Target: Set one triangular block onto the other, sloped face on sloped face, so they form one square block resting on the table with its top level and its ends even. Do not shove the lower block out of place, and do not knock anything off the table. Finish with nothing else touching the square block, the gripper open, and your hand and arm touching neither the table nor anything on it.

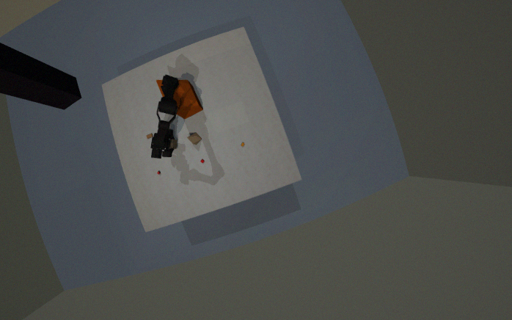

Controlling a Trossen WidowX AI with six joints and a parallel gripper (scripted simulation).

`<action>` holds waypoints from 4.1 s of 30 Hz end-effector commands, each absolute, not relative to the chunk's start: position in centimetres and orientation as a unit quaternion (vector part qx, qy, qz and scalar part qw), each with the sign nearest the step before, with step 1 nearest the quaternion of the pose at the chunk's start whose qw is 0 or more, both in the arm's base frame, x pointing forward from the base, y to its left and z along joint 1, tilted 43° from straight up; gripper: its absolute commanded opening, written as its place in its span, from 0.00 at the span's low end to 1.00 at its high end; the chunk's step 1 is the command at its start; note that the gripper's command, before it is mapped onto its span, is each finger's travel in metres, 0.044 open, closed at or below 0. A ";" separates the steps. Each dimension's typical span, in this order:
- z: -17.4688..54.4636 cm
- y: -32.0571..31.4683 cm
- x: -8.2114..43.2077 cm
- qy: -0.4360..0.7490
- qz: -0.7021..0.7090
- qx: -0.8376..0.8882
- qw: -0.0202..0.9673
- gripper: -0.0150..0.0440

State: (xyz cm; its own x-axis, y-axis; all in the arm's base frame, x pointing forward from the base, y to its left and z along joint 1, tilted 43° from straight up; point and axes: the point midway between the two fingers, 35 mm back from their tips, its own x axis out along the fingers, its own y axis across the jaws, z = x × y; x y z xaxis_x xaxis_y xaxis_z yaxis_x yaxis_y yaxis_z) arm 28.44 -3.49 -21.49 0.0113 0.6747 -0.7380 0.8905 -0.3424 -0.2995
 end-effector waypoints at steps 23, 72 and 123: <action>-21.5 -3.5 28.5 0.558 -0.428 0.700 0.126 0.25; -23.4 -1.6 28.4 0.559 -0.426 0.700 0.126 0.25; -15.9 -1.2 31.4 0.516 -0.632 0.513 0.268 1.00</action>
